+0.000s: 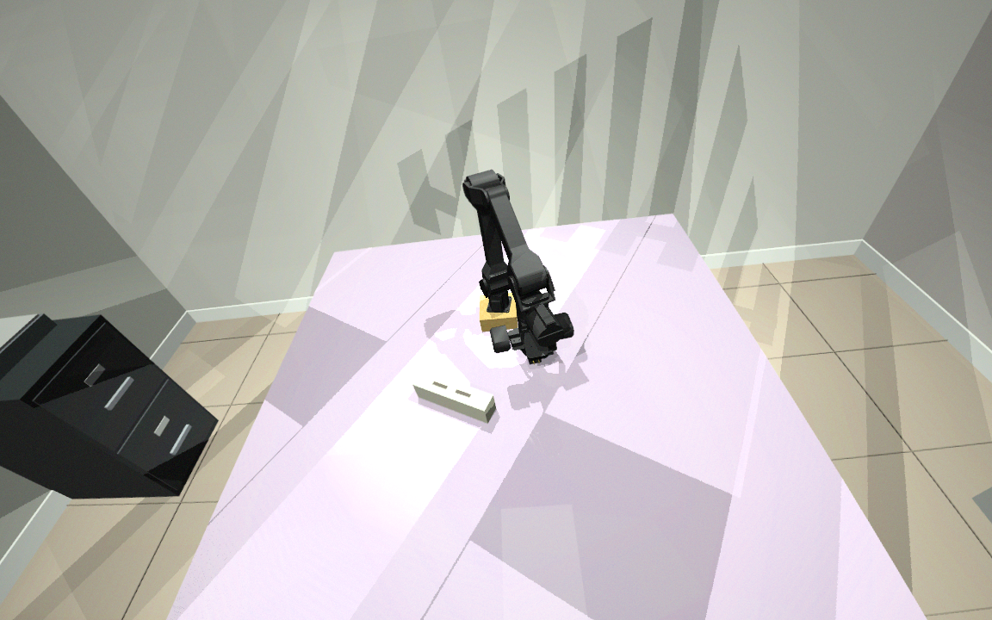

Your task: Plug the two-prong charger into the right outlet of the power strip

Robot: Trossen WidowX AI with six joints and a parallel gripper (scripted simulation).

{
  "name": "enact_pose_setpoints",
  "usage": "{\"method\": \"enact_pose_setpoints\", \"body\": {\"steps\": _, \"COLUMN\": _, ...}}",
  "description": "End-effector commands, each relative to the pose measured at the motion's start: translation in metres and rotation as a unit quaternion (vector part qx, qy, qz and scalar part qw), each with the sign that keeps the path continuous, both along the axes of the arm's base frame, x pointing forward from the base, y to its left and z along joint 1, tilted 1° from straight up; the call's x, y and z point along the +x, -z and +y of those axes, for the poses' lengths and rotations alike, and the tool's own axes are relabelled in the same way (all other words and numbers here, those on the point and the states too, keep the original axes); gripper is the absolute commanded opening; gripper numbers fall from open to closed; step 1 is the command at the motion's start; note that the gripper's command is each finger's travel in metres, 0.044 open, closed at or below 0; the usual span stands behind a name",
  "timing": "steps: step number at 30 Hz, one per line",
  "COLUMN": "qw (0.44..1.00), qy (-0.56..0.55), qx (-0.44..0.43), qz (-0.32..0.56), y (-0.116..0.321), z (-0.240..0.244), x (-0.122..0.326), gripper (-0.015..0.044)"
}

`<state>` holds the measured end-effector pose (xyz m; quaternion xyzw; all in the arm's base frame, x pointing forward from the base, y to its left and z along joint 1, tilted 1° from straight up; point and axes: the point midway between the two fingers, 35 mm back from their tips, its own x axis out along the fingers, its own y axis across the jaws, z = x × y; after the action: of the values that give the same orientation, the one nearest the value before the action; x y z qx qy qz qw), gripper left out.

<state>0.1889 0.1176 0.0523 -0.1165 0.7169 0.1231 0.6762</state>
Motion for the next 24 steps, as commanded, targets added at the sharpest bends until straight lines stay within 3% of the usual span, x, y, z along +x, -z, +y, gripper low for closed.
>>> {"method": "enact_pose_setpoints", "body": {"steps": 1, "qw": 1.000, "qy": 0.006, "qx": -0.001, "qz": -0.003, "y": 0.001, "z": -0.006, "x": 0.002, "gripper": 0.0000}}
{"method": "enact_pose_setpoints", "body": {"steps": 24, "qw": 0.998, "qy": 0.067, "qx": -0.001, "qz": -0.003, "y": 0.011, "z": -0.043, "x": 0.014, "gripper": 0.0000}}
